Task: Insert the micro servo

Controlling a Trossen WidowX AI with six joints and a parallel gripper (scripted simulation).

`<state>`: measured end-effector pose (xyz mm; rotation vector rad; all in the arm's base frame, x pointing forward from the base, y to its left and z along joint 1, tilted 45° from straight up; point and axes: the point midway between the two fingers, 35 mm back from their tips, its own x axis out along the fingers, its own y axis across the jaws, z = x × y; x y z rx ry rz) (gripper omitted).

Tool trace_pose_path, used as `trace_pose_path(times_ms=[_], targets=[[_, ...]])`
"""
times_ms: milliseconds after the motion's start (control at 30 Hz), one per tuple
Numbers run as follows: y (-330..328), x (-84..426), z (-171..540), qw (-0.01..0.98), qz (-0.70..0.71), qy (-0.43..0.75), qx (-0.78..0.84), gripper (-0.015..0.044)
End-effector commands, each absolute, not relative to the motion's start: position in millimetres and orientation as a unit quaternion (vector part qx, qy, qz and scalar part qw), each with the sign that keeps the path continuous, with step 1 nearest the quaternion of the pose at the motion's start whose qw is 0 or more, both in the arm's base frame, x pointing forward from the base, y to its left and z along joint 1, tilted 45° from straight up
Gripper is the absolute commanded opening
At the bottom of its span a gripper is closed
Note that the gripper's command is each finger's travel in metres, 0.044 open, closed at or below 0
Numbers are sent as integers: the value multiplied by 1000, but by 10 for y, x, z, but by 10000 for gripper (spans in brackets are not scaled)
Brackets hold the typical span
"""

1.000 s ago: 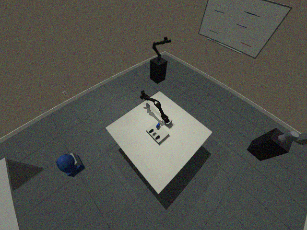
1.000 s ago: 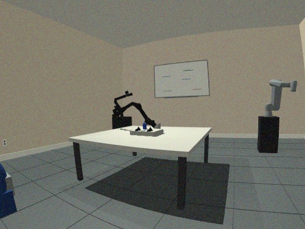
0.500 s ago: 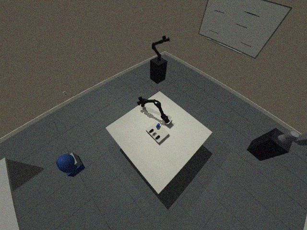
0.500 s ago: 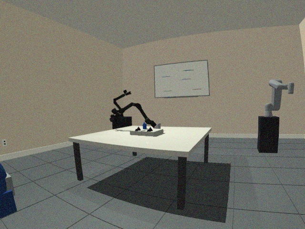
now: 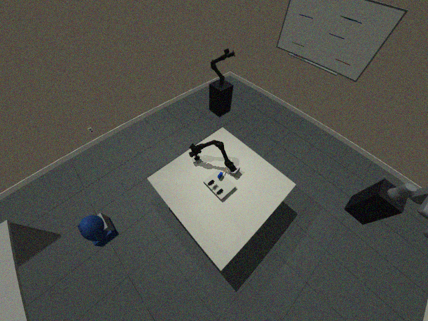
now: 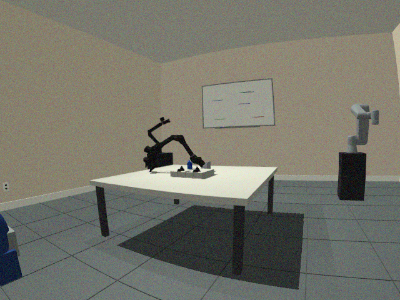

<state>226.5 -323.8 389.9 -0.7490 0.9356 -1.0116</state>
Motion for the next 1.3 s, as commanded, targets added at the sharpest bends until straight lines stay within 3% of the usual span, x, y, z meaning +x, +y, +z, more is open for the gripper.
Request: trace_pose_path(times_ms=[0, 267, 500, 867, 1133, 1267], targets=[[-2883, 2636, 3524, 748, -401, 431, -307, 440], [-1954, 3121, 2776, 793, -291, 472, -251, 440], [-975, 3162, 2138, 790, -203, 534, -223, 440], [292, 2386, 1423, 720, -134, 626, -267, 440], [587, 1688, 1282, 670, -153, 633, -356, 440], [599, 1590, 1284, 664, -160, 627, -374, 440]])
